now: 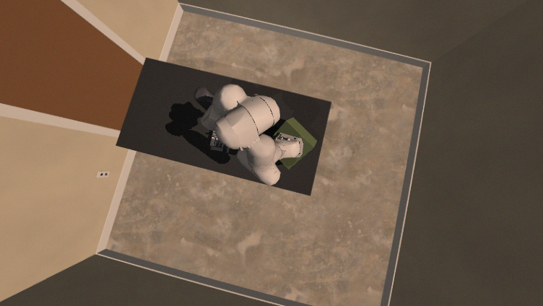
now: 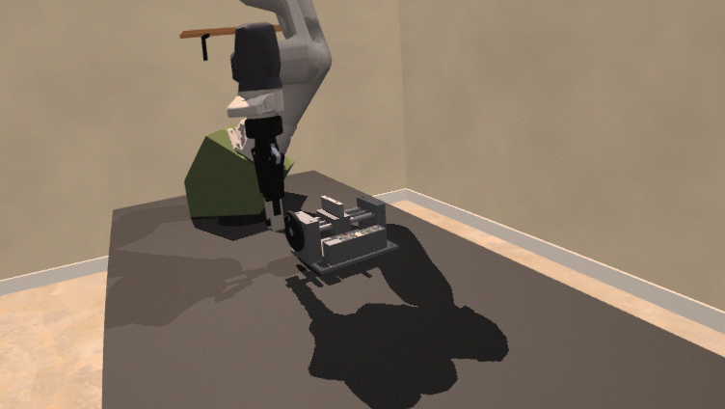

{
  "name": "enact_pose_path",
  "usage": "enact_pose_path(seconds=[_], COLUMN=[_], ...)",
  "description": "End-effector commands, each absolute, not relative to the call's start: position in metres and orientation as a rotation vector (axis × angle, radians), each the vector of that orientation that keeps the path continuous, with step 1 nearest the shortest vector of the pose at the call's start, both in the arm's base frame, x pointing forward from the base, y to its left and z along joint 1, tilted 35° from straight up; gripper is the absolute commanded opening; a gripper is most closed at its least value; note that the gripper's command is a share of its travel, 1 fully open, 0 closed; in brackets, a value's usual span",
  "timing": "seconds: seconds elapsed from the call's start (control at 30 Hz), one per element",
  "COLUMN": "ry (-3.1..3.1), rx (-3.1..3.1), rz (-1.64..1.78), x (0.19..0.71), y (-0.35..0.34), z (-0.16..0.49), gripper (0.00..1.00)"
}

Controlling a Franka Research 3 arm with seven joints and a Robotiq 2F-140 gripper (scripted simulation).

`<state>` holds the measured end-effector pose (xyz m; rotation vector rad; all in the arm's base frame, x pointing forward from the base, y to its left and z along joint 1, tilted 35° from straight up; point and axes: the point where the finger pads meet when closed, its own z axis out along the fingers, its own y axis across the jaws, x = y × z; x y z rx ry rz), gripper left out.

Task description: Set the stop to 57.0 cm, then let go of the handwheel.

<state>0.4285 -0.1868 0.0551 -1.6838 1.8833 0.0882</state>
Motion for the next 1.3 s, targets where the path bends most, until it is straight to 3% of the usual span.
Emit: enact_pose_path(seconds=[0.0, 1.27], ry=[1.883, 1.883], rx=[-1.691, -1.691], rz=[0.092, 0.092], x=[0.422, 0.432], y=[-0.183, -0.166], z=[0.046, 0.012], gripper=[0.04, 0.04])
